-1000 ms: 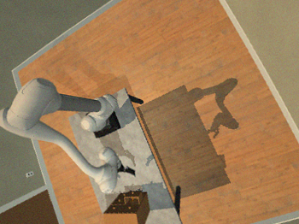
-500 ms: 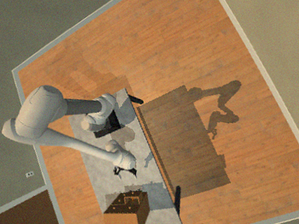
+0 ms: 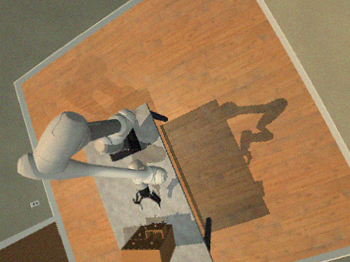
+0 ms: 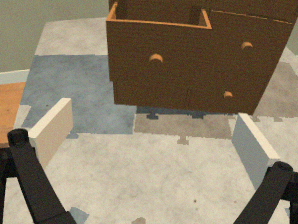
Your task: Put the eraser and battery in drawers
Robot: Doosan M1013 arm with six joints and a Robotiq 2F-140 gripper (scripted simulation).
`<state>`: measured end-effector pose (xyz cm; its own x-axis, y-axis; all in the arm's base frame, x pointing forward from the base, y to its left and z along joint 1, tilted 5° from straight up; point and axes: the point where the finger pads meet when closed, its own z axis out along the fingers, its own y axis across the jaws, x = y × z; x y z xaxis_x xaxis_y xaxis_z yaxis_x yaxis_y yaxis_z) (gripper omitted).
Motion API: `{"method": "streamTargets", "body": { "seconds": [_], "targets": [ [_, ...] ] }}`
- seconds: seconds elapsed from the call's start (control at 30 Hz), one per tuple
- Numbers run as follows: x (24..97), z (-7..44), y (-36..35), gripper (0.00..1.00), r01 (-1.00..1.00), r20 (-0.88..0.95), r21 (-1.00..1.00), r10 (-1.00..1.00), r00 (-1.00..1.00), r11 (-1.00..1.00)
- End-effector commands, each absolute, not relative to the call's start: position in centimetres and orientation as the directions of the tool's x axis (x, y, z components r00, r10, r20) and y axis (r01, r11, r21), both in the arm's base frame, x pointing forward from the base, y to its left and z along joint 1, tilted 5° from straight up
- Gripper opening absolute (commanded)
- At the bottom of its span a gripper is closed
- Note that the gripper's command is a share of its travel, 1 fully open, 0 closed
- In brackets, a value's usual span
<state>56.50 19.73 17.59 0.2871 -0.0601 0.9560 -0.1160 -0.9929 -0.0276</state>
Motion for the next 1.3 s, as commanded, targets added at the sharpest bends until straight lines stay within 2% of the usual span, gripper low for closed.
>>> {"method": "streamTargets", "body": {
  "seconds": [0.0,0.23,0.27,1.27],
  "targets": [
    [56.50,17.33,19.80,1.00,-0.111,0.962,-0.025,-0.054,0.266,-0.994],
    [56.54,17.28,19.81,1.00,-0.110,0.964,-0.025,-0.054,0.261,-0.994],
    [56.54,17.28,19.81,0.00,-0.110,0.964,-0.025,-0.054,0.261,-0.994],
    [57.15,17.15,19.75,0.00,-0.110,0.964,-0.025,-0.054,0.261,-0.994]
  ]
}}
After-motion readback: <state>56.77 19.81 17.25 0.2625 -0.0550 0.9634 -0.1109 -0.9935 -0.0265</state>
